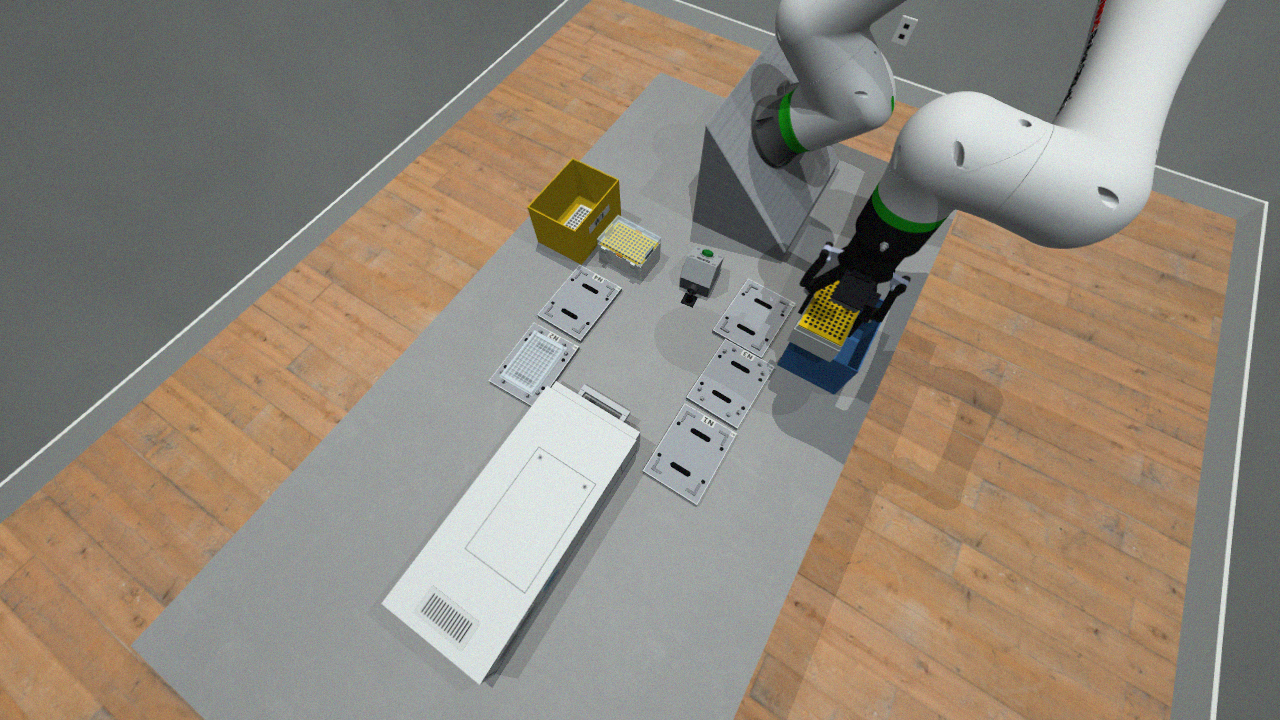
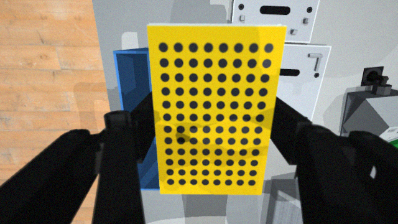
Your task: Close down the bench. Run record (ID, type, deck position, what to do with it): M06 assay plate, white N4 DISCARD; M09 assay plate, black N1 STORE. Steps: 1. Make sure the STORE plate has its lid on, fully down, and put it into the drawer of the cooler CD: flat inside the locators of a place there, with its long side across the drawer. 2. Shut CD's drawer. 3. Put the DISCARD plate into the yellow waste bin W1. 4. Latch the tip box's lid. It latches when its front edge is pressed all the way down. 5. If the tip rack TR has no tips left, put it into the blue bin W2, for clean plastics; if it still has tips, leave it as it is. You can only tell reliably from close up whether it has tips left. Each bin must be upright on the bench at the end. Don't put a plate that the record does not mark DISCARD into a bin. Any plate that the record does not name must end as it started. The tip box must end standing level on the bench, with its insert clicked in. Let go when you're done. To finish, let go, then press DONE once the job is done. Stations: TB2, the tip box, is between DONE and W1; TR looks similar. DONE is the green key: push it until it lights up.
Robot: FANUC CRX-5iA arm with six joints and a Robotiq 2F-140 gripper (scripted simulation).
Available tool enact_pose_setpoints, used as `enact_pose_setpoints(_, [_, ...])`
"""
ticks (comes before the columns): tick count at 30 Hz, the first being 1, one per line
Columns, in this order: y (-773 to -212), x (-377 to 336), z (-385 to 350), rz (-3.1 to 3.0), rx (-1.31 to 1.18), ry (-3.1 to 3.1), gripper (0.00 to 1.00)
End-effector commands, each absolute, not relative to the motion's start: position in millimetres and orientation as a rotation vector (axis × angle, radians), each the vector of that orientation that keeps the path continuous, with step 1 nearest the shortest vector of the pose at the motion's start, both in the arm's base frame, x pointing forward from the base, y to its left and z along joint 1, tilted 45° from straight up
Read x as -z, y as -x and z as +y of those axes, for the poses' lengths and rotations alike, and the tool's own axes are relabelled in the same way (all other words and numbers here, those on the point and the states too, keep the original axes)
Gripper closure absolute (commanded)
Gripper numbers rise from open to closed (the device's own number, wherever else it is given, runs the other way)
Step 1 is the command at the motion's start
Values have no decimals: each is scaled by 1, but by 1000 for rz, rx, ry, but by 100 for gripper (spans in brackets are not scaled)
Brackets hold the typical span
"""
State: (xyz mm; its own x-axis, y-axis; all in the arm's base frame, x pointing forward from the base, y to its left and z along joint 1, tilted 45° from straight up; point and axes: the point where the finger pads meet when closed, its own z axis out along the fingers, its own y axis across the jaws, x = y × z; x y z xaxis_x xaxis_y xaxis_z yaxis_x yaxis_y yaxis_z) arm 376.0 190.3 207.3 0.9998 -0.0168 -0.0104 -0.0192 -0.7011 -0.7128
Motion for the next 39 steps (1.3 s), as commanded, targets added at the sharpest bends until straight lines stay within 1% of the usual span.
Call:
enact_pose_setpoints(1, [-368,-212,194,25,-2,2349,90])
enact_pose_setpoints(19, [-334,-231,213,25,-2,2349,90])
enact_pose_setpoints(39, [-333,-231,213,25,-2,2349,90])
